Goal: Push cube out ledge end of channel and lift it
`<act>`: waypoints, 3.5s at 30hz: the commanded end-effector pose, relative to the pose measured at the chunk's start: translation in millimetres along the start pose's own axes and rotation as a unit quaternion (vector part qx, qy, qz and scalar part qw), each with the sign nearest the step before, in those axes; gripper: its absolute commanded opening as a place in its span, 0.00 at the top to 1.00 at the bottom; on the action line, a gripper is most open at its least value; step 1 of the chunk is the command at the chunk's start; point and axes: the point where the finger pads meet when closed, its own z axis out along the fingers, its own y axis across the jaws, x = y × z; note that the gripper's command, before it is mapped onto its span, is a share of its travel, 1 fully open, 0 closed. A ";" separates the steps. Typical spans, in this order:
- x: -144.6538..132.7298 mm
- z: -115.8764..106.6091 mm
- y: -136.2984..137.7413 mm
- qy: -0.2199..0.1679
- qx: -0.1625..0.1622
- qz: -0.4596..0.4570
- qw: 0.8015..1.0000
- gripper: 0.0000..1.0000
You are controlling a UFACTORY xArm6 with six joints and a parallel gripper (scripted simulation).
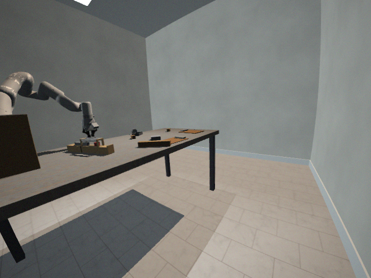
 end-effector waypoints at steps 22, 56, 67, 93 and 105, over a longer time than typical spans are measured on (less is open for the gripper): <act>1.4 -71.0 38.1 -0.001 0.003 -0.017 1.000 1.00; 17.6 -10.7 168.9 0.000 0.003 -0.064 0.998 1.00; 17.5 2.9 168.8 0.000 0.003 -0.064 0.998 1.00; 22.9 3.0 168.1 0.000 0.003 -0.064 0.998 1.00; 39.2 3.0 165.9 0.000 0.003 -0.064 0.998 1.00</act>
